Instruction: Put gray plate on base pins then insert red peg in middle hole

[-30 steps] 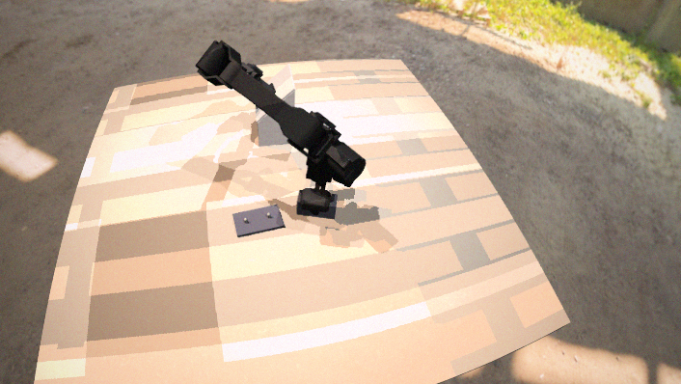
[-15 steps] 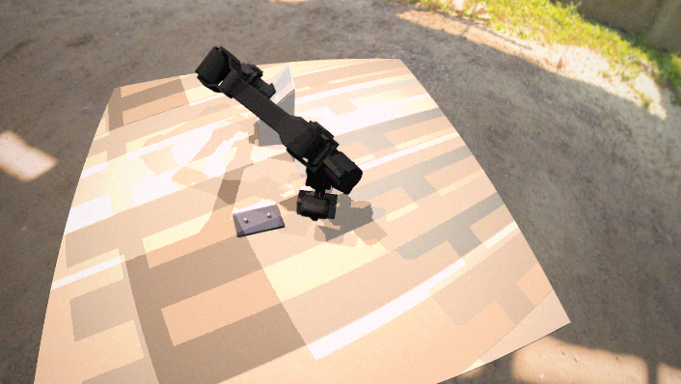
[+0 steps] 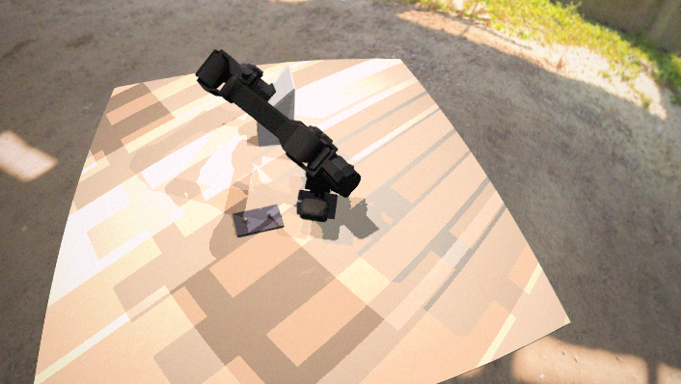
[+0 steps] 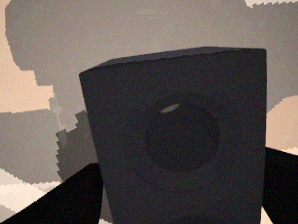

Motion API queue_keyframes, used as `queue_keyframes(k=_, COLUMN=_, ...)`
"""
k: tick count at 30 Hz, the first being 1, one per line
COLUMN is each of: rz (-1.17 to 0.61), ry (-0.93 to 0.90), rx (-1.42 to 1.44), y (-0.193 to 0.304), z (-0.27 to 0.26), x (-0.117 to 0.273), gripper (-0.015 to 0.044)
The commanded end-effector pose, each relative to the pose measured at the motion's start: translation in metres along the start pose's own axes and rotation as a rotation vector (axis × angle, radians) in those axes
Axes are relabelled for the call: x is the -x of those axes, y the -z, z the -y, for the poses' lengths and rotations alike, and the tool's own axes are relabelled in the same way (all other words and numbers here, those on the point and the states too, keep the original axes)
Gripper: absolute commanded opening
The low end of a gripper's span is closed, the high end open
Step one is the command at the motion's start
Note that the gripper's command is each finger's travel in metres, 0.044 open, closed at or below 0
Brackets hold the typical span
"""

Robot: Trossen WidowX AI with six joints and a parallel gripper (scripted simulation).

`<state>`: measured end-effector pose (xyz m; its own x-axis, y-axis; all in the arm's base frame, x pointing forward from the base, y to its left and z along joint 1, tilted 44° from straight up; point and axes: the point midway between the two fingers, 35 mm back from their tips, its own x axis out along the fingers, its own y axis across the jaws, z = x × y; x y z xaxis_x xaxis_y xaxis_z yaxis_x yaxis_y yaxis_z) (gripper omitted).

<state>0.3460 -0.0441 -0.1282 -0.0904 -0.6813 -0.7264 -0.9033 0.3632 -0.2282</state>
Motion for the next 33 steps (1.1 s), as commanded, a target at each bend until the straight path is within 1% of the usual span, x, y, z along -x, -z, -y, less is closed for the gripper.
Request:
queue_keyframes(k=1, rz=-0.005, ry=0.004, rx=0.004, y=0.001, z=0.000, x=-0.001, gripper=0.0177)
queue_keyframes(k=2, rz=-0.005, ry=0.004, rx=0.004, y=0.001, z=0.000, x=-0.001, gripper=0.0151)
queue_keyframes(k=9, rz=-0.005, ry=0.004, rx=0.004, y=0.001, z=0.000, x=-0.001, gripper=0.0105)
queue_keyframes(k=13, rz=-0.004, ry=0.004, rx=0.004, y=0.000, z=0.001, x=0.004, gripper=0.0000)
queue_keyframes(k=33, rz=0.003, ry=0.003, rx=0.004, y=-0.003, z=0.009, x=0.064, gripper=0.0000)
